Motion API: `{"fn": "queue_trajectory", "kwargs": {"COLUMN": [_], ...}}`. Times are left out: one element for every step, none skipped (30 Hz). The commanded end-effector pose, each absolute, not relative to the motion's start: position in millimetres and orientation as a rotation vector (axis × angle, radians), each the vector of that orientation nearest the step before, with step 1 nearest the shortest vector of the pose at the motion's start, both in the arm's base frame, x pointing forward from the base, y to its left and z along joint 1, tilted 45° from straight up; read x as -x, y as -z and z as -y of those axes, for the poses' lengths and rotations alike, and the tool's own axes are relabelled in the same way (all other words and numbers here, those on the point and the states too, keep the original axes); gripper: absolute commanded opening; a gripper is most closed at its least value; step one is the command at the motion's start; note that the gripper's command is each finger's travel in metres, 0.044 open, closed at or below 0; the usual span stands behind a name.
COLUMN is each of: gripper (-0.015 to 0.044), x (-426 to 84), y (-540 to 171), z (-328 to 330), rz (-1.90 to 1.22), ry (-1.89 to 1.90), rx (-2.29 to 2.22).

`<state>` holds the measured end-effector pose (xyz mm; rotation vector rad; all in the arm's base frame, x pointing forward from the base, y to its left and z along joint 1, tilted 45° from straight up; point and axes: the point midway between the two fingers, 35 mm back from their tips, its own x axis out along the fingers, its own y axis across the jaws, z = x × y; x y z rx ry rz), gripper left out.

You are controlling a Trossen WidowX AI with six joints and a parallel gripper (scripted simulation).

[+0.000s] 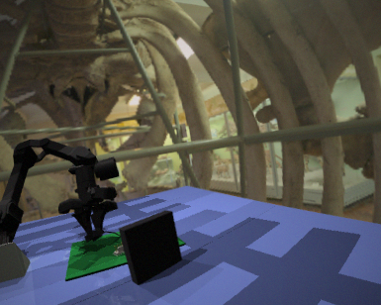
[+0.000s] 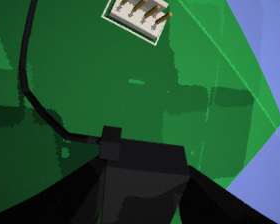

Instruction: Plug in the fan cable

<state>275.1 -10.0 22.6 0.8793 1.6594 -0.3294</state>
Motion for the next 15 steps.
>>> {"fn": "queue_trajectory", "kwargs": {"gripper": [0.0000,0.0000,0.0000,0.0000,0.0000,0.0000,0.0000,0.0000,0.0000,0.0000,0.0000,0.0000,0.0000,0.0000,0.0000], "x": [-273.5,-273.3,-273.1,-272.9,-272.7,-272.6,-272.5,-272.4,-272.3,-272.2,-272.2,-272.2,-272.2,-272.2,-272.2], "y": [-18.8,-18.1,-17.4,-16.7,-16.1,-15.5,-15.0,-14.5,-14.0,-13.6,-13.2,-12.9,-12.5,-12.3,-12.0], "z": [8.7,8.3,8.0,7.7,7.4,7.1,6.9,6.6,6.3,6.1,5.8,5.6,5.4,5.1,4.9], "rz": [-1.617,-1.607,-1.597,-1.587,-1.577,-1.566,-1.554,-1.543,-1.531,-1.519,-1.506,-1.493,-1.480,-1.467,-1.454], "ry": [0.387,0.398,0.408,0.419,0.429,0.440,0.450,0.460,0.470,0.479,0.489,0.498,0.507,0.516,0.525], "rx": [-0.828,-0.817,-0.807,-0.798,-0.788,-0.779,-0.770,-0.762,-0.754,-0.746,-0.738,-0.730,-0.723,-0.717,-0.710]}}
